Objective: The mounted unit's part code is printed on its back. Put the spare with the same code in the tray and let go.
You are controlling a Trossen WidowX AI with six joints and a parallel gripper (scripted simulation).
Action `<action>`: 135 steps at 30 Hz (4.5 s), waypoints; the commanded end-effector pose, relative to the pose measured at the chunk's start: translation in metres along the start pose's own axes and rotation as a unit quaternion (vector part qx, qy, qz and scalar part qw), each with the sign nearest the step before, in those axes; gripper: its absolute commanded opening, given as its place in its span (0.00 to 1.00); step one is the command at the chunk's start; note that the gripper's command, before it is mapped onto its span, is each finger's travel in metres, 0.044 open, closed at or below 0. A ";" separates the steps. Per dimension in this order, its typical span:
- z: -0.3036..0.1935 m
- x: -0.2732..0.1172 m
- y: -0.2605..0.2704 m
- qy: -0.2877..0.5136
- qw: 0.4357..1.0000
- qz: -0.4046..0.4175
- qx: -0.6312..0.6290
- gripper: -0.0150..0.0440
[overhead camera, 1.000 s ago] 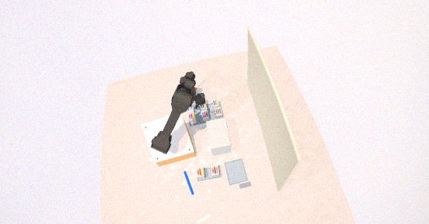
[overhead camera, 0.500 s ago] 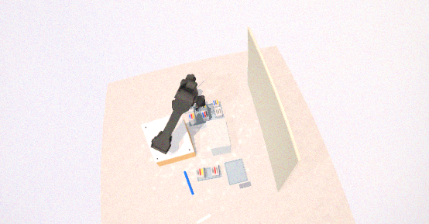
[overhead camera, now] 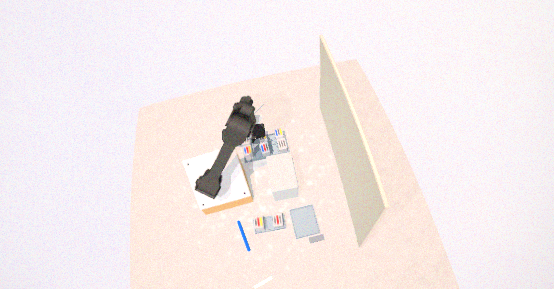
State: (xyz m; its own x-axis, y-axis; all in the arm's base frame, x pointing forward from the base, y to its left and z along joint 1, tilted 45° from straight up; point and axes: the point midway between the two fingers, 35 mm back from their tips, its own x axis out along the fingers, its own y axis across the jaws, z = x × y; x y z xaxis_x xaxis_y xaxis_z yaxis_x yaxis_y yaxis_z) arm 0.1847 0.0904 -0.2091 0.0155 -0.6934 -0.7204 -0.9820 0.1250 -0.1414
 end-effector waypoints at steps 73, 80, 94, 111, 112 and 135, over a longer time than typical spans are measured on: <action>-0.031 -0.171 -0.066 -0.036 0.999 0.012 0.003 0.25; -0.063 -0.172 -0.102 -0.050 0.998 0.019 0.034 0.25; -0.152 -0.174 -0.173 -0.061 0.998 0.006 0.018 0.25; -0.291 -0.164 -0.214 -0.035 0.999 -0.008 0.006 0.25; -0.300 -0.163 -0.215 -0.032 0.999 -0.008 0.006 0.25; -0.400 -0.152 -0.206 0.009 1.000 -0.003 -0.001 0.25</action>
State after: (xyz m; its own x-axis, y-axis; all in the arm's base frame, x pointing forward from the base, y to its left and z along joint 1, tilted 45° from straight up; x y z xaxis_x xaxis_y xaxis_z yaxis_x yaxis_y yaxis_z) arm 0.3089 -0.1098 0.2018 0.0176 -0.7035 -0.7105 -0.9826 0.1191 -0.1423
